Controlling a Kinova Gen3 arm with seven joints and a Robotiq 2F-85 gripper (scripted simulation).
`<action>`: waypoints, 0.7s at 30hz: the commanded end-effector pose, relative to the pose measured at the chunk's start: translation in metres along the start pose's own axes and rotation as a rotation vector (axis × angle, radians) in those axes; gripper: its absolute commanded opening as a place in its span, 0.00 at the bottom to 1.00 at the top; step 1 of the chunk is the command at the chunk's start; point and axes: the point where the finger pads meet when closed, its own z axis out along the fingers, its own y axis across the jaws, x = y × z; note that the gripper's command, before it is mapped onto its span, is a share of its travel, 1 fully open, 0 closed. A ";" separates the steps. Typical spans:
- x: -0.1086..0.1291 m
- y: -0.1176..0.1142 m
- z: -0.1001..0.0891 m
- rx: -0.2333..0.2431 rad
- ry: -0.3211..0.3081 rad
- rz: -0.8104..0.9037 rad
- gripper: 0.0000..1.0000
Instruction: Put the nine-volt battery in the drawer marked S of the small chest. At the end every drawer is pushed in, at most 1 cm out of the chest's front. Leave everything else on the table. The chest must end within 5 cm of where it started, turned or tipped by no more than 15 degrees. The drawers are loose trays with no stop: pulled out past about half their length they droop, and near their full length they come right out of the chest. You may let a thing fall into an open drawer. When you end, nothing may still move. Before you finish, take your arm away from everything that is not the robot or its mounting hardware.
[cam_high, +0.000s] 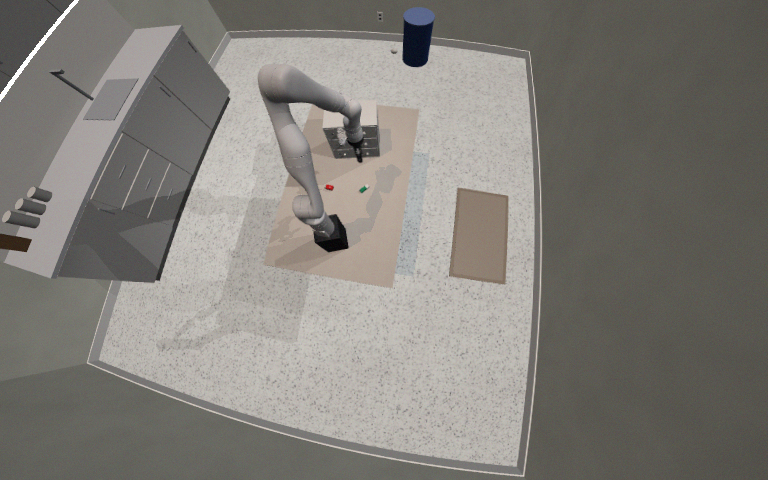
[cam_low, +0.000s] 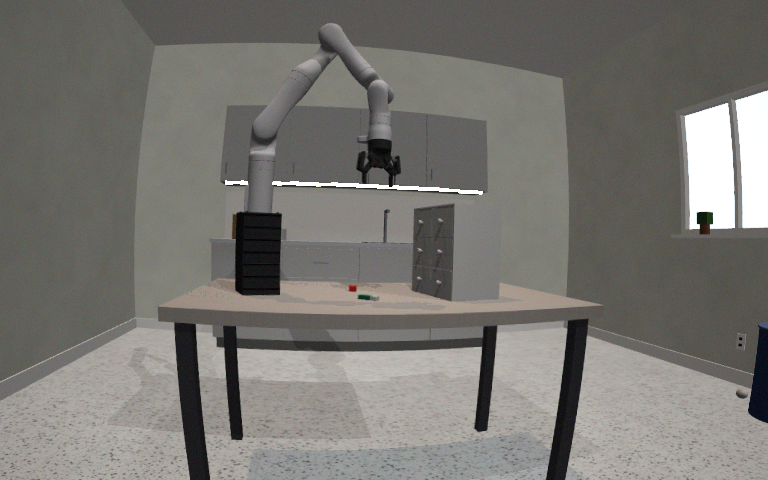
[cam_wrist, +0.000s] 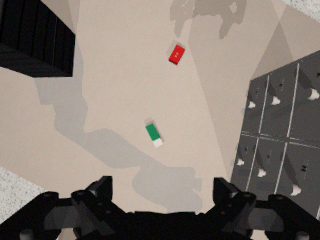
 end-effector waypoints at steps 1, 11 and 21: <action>-0.001 0.001 0.007 0.005 0.003 -0.043 1.00; 0.002 0.018 0.030 0.005 0.003 -0.320 1.00; 0.005 0.033 0.052 0.004 0.004 -0.571 1.00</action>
